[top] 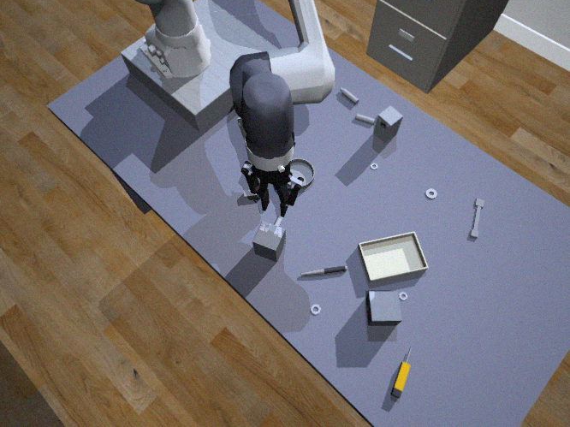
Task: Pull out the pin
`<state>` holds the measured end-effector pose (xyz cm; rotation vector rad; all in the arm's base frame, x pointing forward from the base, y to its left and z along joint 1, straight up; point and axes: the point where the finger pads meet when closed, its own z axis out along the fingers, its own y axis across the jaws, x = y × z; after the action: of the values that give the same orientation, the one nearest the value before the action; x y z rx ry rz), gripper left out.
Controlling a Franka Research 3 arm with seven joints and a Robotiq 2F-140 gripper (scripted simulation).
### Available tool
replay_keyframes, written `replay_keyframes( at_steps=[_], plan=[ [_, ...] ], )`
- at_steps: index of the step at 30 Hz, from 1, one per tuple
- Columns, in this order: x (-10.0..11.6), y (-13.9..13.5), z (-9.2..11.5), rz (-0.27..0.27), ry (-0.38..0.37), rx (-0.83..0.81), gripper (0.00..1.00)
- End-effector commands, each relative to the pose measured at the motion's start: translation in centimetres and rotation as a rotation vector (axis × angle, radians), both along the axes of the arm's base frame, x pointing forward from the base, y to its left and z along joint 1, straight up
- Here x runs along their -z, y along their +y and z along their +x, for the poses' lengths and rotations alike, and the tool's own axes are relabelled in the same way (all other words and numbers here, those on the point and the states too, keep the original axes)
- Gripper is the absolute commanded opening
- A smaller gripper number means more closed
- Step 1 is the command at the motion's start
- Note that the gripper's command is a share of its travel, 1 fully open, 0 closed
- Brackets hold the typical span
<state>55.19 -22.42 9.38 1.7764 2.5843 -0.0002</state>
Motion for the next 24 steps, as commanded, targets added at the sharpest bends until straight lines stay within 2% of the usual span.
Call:
replay_keyframes(
  at_steps=[1,19,24],
  plan=[
    [0.1,0.3,0.0,0.003,0.004,0.049,0.33],
    [0.0,0.5,0.1,0.003,0.004,0.050,0.33],
    [-1.9,3.4,2.7,-0.003,-0.024,-0.054,0.33]
  ],
)
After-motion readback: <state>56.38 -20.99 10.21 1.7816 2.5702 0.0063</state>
